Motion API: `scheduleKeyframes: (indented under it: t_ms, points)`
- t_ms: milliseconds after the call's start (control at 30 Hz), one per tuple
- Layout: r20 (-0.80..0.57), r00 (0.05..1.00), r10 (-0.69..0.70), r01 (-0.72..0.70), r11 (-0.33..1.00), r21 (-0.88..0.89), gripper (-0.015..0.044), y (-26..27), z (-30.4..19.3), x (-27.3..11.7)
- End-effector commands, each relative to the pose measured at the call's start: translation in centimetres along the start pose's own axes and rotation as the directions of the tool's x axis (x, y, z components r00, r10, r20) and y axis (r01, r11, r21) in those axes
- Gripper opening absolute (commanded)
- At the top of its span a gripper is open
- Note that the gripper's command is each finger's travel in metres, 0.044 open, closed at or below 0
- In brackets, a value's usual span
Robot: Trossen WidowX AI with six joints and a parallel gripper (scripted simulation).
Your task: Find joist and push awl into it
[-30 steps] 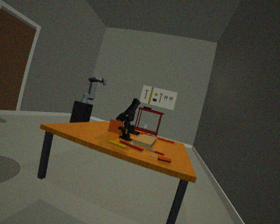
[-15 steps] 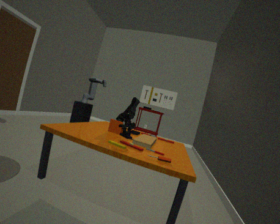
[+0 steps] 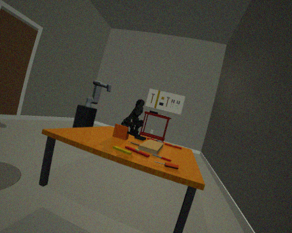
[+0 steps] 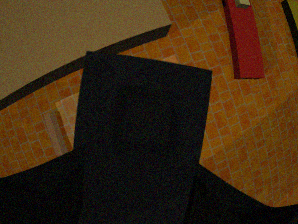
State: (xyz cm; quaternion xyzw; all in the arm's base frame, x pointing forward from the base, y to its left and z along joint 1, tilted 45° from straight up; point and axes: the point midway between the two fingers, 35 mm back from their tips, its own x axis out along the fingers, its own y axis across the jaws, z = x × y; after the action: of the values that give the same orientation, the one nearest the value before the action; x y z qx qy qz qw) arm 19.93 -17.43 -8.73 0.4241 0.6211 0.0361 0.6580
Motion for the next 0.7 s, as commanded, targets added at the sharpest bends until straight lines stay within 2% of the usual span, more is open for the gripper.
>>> scheduleKeyframes:
  t_ms: [0,667]
  points:
    - [0.007,1.0,0.003,-0.002,0.999,-0.034,0.0,0.1,1.2,-0.2]
    - [0.004,0.998,0.063,-0.059,0.964,-0.261,0.0,2.8,9.1,0.4]
